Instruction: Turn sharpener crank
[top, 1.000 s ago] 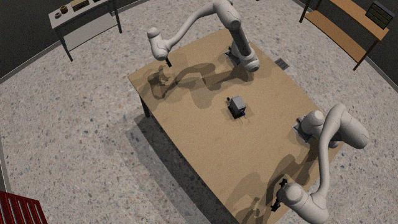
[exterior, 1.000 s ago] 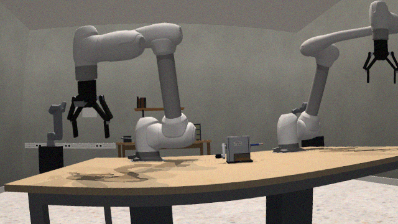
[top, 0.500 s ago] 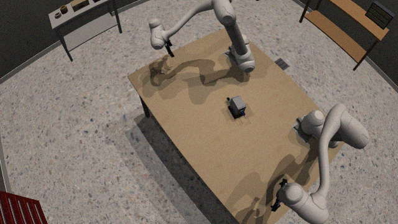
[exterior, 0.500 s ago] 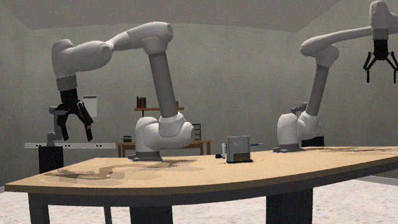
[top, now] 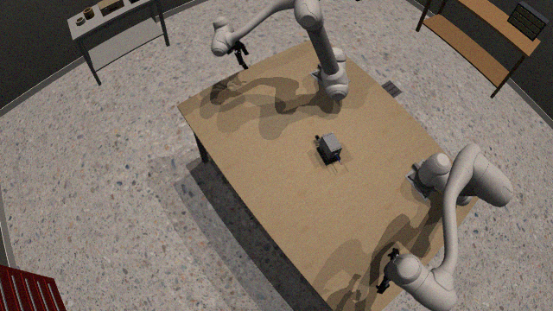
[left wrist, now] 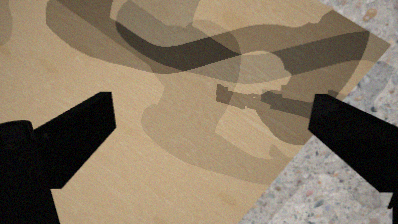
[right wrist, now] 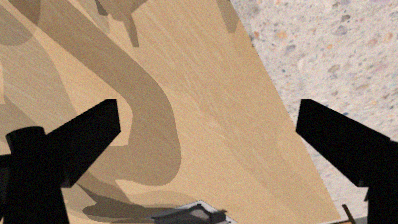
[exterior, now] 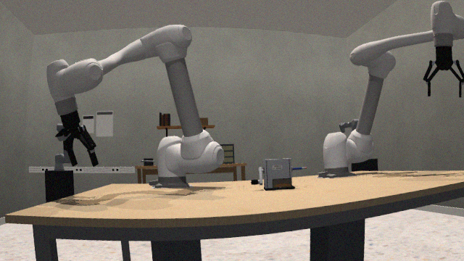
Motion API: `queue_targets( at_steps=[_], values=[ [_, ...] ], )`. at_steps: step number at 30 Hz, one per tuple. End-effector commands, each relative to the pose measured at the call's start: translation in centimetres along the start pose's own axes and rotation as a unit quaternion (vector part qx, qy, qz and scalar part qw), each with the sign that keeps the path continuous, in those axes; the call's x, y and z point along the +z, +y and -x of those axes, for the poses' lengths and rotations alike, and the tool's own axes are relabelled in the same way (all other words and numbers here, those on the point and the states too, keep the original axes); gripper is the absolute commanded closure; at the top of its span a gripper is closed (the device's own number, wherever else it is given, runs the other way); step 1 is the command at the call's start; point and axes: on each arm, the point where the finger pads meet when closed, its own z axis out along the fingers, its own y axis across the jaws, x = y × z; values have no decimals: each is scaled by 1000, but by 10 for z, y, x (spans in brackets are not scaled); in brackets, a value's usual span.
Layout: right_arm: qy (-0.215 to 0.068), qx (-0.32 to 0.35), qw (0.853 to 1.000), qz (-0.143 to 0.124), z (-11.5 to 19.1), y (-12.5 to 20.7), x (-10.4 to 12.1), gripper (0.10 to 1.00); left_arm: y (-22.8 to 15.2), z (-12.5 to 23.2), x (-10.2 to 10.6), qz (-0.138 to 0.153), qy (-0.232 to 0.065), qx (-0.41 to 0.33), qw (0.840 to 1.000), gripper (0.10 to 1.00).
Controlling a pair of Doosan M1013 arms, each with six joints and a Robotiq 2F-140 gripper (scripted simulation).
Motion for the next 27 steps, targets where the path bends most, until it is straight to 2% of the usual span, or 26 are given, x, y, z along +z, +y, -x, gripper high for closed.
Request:
queue_targets(
  at_steps=[1,17,19,27],
  values=[
    [-7,16,1000,-8,10,20,5,98,0,0,-1,1,0,0,1000,98],
    [-44,97,993,-54,71,104,38,98,0,0,-1,1,0,0,1000,98],
    [-44,97,993,-54,71,104,38,98,0,0,-1,1,0,0,1000,98],
    [-62,136,986,-79,106,137,55,98,0,0,-1,1,0,0,1000,98]
  ],
)
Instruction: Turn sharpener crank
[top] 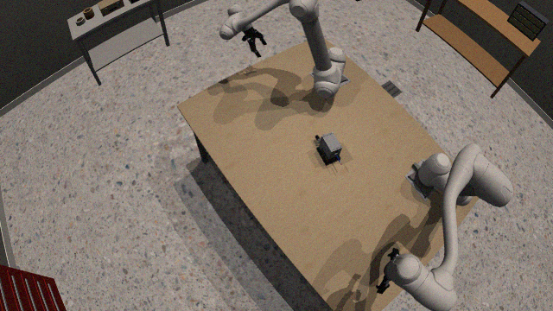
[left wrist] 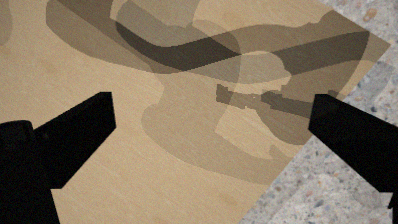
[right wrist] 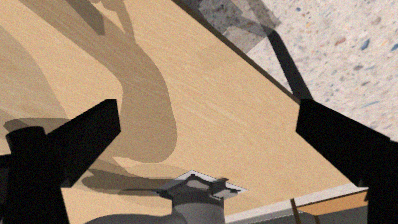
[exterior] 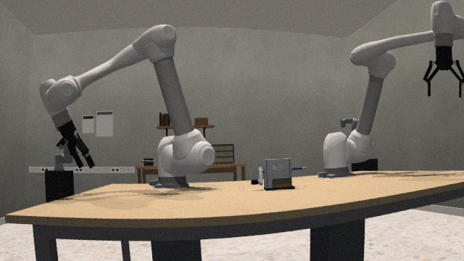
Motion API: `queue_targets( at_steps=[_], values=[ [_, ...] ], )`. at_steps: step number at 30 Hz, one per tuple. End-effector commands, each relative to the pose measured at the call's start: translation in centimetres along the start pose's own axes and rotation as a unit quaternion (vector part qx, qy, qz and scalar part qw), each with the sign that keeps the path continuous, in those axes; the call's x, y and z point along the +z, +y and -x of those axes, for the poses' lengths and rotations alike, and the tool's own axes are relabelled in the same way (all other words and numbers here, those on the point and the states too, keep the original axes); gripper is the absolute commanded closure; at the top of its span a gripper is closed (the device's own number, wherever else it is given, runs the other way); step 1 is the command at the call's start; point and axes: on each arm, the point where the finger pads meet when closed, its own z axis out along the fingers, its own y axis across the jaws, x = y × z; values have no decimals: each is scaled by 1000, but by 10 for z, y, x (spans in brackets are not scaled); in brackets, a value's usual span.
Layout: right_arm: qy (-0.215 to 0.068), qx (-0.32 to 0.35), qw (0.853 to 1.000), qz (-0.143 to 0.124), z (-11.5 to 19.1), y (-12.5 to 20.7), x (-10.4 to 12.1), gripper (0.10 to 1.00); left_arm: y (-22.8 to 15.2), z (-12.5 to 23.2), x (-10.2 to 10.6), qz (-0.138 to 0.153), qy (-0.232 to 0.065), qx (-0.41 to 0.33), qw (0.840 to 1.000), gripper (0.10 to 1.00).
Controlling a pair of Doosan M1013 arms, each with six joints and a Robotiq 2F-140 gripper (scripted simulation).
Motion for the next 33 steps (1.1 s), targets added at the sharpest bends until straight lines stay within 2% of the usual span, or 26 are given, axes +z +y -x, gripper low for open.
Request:
queue_targets(
  at_steps=[1,21,33],
  values=[
    [-8,17,1000,-11,11,19,6,98,0,0,-1,1,0,0,1000,98],
    [-44,93,993,-66,66,88,40,98,0,0,-1,1,0,0,1000,98],
    [-60,127,986,-93,96,114,58,98,0,0,-1,1,0,0,1000,98]
  ],
)
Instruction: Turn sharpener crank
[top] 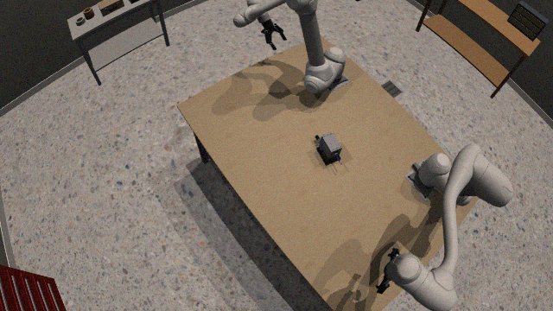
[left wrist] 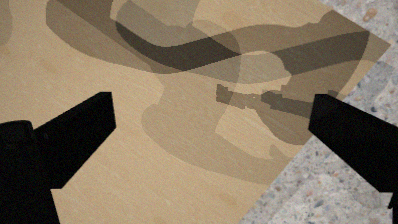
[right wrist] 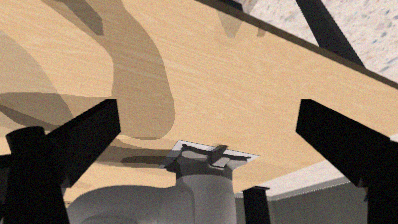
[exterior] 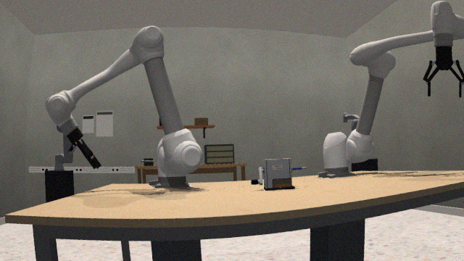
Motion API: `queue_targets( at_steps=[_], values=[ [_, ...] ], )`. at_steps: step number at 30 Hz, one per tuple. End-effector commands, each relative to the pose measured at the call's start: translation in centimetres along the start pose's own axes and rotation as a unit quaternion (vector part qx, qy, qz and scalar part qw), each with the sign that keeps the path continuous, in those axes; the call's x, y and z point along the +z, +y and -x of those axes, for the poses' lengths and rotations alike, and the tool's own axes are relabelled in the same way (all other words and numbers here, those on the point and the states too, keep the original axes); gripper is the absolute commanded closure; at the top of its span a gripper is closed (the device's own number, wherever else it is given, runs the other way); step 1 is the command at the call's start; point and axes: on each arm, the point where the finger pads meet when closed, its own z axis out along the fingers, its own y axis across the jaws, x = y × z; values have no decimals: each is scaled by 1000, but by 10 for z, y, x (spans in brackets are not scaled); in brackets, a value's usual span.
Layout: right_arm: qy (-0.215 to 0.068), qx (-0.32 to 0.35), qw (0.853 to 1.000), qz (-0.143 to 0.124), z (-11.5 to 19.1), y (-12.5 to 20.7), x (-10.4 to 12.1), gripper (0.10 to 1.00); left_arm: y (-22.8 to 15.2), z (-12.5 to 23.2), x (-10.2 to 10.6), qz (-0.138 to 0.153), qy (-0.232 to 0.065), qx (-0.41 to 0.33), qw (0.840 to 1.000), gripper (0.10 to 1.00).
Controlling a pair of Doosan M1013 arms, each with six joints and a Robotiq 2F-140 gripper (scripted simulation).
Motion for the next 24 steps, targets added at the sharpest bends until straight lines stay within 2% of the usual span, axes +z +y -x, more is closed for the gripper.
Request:
queue_targets(
  at_steps=[1,24],
  values=[
    [-5,11,1000,-10,7,11,5,98,0,0,-1,1,0,0,1000,98],
    [-33,67,995,-59,46,57,32,98,0,0,-1,1,0,0,1000,98]
  ],
)
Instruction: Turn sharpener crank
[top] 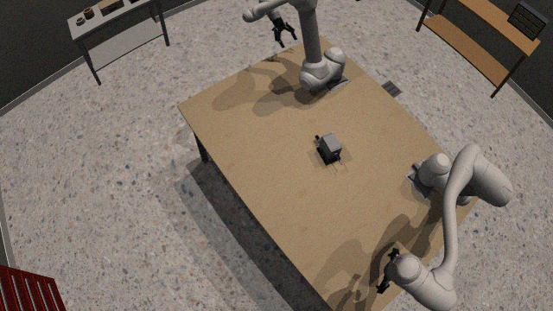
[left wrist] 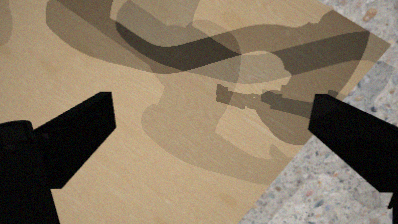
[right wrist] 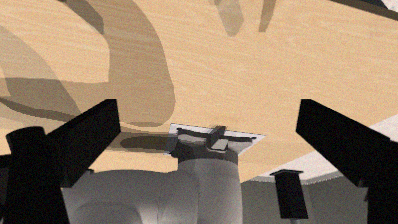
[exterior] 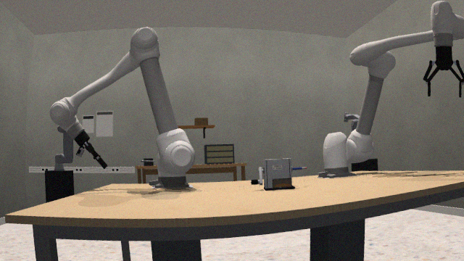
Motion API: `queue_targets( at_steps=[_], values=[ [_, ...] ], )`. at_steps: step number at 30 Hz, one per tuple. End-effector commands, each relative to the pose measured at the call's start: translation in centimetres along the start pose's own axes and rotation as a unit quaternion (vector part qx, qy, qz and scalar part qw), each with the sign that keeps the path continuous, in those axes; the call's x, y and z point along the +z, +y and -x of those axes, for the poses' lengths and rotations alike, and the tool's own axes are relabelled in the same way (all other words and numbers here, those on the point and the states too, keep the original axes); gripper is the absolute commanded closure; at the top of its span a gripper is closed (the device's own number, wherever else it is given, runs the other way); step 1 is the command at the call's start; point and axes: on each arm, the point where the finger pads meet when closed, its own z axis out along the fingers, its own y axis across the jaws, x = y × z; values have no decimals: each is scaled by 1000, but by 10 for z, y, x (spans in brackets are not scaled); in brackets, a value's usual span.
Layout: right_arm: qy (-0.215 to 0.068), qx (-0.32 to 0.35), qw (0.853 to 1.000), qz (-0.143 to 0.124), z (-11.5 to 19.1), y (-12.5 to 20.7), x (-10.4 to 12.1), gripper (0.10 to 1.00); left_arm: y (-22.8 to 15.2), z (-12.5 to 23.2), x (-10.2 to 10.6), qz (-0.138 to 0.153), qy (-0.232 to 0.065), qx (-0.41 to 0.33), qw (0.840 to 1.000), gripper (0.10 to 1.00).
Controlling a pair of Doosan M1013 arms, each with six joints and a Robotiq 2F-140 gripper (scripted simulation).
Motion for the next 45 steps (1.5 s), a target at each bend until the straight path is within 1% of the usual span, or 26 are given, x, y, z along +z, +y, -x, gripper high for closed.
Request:
queue_targets(
  at_steps=[1,3,18,45],
  values=[
    [-3,7,1000,-7,5,7,3,98,0,0,-1,1,0,0,1000,98],
    [-3,7,1000,-7,5,7,3,98,0,0,-1,1,0,0,1000,98],
    [-17,34,999,-33,22,28,16,98,0,0,-1,1,0,0,1000,98],
    [-29,57,996,-56,38,45,29,98,0,0,-1,1,0,0,1000,98]
  ],
)
